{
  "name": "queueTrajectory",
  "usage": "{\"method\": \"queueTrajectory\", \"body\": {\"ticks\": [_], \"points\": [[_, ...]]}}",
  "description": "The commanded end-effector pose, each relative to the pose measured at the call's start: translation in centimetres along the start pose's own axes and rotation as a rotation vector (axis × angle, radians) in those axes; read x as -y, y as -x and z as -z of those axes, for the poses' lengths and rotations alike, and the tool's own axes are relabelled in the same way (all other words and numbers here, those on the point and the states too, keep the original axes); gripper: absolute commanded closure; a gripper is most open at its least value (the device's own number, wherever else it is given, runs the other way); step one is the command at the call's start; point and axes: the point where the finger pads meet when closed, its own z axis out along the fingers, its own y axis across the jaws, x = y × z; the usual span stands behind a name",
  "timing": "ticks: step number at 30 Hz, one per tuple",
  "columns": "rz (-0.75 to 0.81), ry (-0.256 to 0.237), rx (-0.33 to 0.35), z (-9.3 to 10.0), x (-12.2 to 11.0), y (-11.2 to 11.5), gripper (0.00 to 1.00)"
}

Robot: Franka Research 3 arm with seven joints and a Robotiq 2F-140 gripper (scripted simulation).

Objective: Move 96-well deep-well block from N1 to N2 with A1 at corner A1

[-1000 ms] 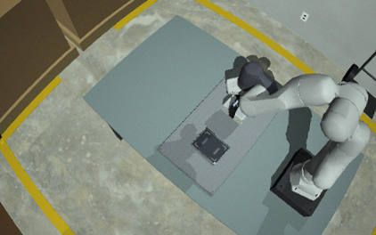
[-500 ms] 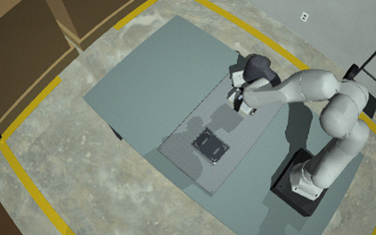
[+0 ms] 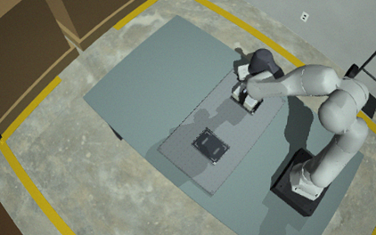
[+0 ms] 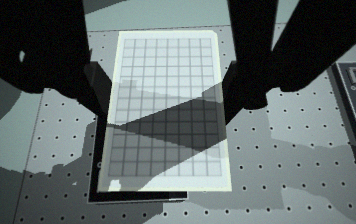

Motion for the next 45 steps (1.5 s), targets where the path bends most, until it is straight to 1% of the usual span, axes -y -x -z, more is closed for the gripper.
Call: {"method": "queueTrajectory", "body": {"ticks": [1,13,45], "points": [[0.043,-0.006,0.003,0.0,-0.5,0.0,0.4],[0.043,-0.006,0.003,0.0,-4.5,-0.3,0.4],[0.043,-0.006,0.003,0.0,-4.4,-0.3,0.4]]}}
